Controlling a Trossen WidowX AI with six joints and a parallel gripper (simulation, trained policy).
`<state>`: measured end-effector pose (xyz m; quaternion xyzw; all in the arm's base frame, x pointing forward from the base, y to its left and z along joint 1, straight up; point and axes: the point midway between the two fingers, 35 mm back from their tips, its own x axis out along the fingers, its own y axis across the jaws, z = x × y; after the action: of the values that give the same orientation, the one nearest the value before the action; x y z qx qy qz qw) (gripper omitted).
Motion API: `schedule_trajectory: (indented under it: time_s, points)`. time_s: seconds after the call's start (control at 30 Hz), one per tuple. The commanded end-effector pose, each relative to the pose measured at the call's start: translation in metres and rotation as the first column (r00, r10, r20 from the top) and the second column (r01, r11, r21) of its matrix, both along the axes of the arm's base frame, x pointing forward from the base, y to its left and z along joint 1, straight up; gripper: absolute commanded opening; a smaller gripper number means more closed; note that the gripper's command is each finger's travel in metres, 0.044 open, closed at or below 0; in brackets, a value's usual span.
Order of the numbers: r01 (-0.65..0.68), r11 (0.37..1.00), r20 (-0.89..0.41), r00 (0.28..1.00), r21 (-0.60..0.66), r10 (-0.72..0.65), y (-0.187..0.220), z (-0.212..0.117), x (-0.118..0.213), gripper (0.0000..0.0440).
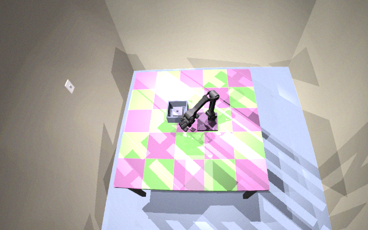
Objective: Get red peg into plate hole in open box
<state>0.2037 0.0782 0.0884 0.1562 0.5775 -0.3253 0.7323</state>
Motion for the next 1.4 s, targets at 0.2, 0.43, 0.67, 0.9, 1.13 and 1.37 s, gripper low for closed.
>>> schedule_trajectory:
  time_s: [0.2,0.43,0.67,0.9,1.13,1.37]
  points:
    - [0.097,0.995,0.124,0.988,-0.018,-0.094,-0.027,0.051,0.024,0.0002]
    - [0.188,0.982,0.177,0.967,-0.023,-0.181,-0.052,0.063,0.043,0.0000]
    - [0.260,0.965,0.204,0.947,-0.026,-0.249,-0.079,0.064,0.060,0.0000]
    - [0.295,0.955,0.215,0.935,-0.026,-0.283,-0.105,0.056,0.079,0.0000]
    - [0.294,0.956,0.211,0.935,-0.019,-0.284,-0.129,0.045,0.097,0.0000]
    - [0.256,0.967,0.182,0.951,-0.005,-0.251,-0.149,0.029,0.109,0.0003]
